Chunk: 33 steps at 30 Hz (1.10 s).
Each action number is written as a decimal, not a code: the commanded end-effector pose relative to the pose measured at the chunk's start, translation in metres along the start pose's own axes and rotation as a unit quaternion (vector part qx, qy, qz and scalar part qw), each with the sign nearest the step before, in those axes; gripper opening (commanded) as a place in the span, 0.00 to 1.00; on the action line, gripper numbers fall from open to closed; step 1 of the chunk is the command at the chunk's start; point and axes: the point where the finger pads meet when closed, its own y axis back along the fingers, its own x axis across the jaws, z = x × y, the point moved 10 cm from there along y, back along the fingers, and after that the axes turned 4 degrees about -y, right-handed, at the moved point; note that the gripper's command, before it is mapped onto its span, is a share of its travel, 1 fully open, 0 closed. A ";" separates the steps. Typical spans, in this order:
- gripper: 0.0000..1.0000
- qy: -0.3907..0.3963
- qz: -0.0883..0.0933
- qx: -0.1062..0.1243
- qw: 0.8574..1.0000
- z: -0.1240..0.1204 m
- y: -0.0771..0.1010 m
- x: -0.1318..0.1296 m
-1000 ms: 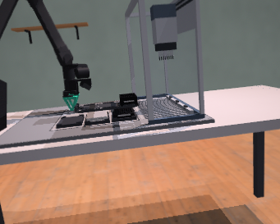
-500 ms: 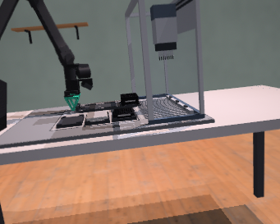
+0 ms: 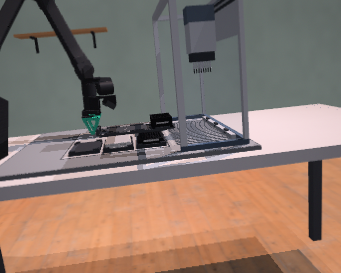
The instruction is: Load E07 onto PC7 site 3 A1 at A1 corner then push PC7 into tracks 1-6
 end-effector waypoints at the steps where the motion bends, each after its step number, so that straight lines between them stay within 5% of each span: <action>1: 0.80 0.005 0.005 -0.020 1.000 0.026 0.006 0.000; 33: 0.80 0.004 0.005 -0.021 1.000 0.055 0.008 0.000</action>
